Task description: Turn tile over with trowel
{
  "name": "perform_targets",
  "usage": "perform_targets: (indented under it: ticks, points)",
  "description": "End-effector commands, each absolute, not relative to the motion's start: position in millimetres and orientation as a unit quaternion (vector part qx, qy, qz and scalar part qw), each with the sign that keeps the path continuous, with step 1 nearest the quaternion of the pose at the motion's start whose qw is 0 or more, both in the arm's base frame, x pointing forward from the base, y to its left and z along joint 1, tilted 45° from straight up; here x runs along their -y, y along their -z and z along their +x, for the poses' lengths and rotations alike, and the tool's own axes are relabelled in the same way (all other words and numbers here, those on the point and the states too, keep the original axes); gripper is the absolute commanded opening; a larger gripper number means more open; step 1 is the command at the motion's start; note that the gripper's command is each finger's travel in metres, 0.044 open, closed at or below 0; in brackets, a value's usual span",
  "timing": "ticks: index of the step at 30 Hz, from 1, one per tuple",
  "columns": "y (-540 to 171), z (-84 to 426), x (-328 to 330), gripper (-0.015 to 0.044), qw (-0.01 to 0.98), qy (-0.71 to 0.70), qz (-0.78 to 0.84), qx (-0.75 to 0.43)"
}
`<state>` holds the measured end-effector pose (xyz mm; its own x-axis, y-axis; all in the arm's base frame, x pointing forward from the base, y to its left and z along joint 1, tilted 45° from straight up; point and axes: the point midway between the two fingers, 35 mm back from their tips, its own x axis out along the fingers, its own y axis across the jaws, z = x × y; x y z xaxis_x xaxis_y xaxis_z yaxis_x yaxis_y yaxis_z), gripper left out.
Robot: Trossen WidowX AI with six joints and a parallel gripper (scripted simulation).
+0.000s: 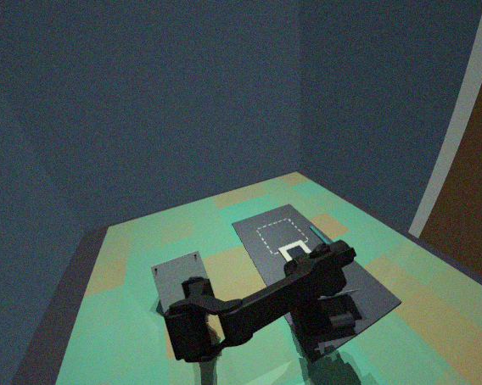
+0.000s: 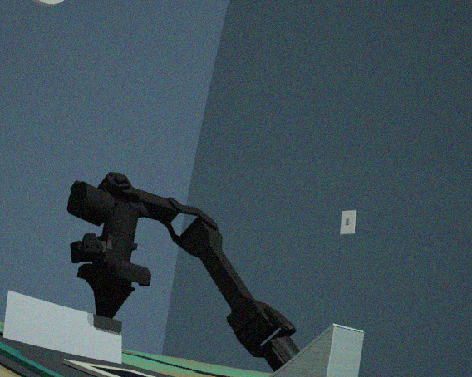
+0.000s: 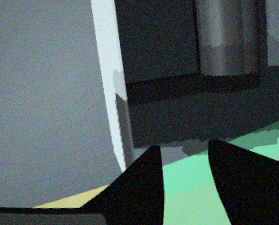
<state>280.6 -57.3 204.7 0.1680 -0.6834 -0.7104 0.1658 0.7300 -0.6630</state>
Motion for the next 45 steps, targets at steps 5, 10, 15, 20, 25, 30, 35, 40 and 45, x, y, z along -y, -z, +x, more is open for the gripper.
perform_targets:
  ticks: [5, 10, 15, 20, 25, 30, 35, 40, 45]
  points:
    - [-191, 284, 46, 0.0100, 0.727, 0.293, -0.226, -0.578]
    - [-185, 285, 39, 0.0100, 0.727, 0.292, -0.226, -0.578]
    - [-178, 287, 32, 0.0100, 0.727, 0.292, -0.225, -0.579]
    - [-171, 289, 24, 0.0100, 0.727, 0.292, -0.225, -0.579]
    - [-164, 290, 17, 0.0100, 0.727, 0.292, -0.225, -0.579]
    - [-157, 292, 9, 0.0100, 0.727, 0.292, -0.225, -0.579]
    - [-149, 294, 1, 0.0100, 0.727, 0.292, -0.225, -0.579]
    - [-152, 294, 1, 0.0100, 0.729, 0.291, -0.226, -0.577]
    - [-151, 294, 0, 0.0100, 0.729, 0.291, -0.226, -0.577]
